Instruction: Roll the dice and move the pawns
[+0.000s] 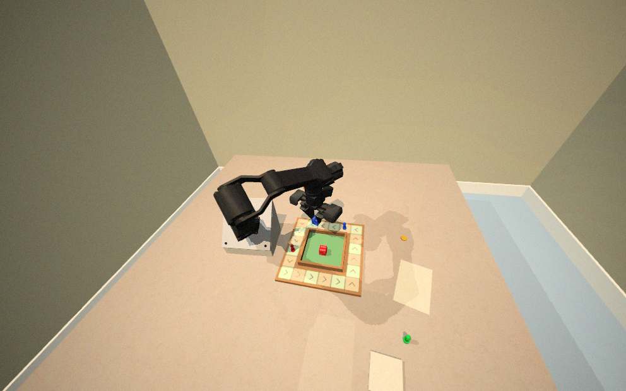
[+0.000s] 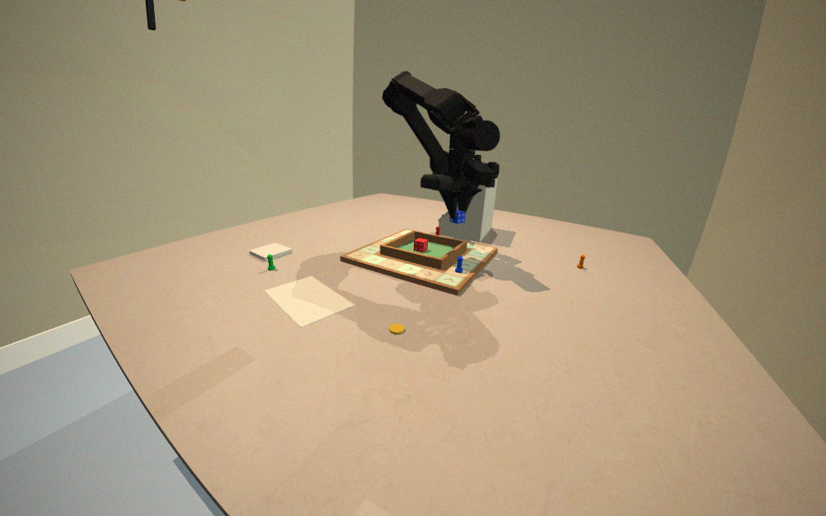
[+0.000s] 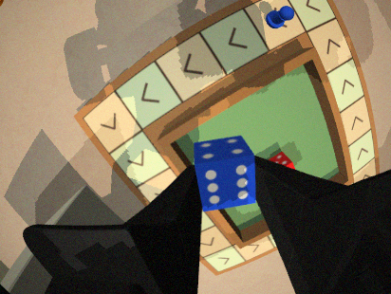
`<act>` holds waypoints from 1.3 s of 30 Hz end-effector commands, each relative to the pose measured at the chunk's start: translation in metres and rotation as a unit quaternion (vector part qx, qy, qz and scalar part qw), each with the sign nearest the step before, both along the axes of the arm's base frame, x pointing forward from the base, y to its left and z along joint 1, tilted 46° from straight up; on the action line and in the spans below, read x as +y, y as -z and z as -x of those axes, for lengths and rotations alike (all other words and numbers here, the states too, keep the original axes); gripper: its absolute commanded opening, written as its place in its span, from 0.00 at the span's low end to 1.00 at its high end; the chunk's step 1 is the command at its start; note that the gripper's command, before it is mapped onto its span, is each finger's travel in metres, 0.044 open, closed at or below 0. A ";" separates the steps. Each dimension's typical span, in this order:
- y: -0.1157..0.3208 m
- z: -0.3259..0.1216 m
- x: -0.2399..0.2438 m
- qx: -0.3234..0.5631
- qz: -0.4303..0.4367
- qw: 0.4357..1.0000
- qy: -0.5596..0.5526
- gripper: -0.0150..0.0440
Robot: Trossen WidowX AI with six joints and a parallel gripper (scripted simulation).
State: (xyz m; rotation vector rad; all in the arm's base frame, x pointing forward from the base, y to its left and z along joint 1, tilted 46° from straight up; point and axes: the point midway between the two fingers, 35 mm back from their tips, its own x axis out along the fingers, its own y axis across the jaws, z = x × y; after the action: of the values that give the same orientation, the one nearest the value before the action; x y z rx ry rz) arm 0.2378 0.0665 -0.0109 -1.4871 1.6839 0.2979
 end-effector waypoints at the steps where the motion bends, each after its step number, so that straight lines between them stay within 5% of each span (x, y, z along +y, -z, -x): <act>1: -0.004 -0.001 -0.006 0.034 0.005 0.999 -0.038 0.25; 17: -0.012 0.000 -0.026 0.145 0.009 0.979 -0.144 0.25; 39: 0.003 0.012 -0.034 0.116 -0.331 0.918 -0.187 0.25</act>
State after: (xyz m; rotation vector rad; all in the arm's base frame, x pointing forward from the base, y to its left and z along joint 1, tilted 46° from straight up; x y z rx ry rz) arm 0.2271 0.0323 -0.0136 -1.2894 1.3425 1.1337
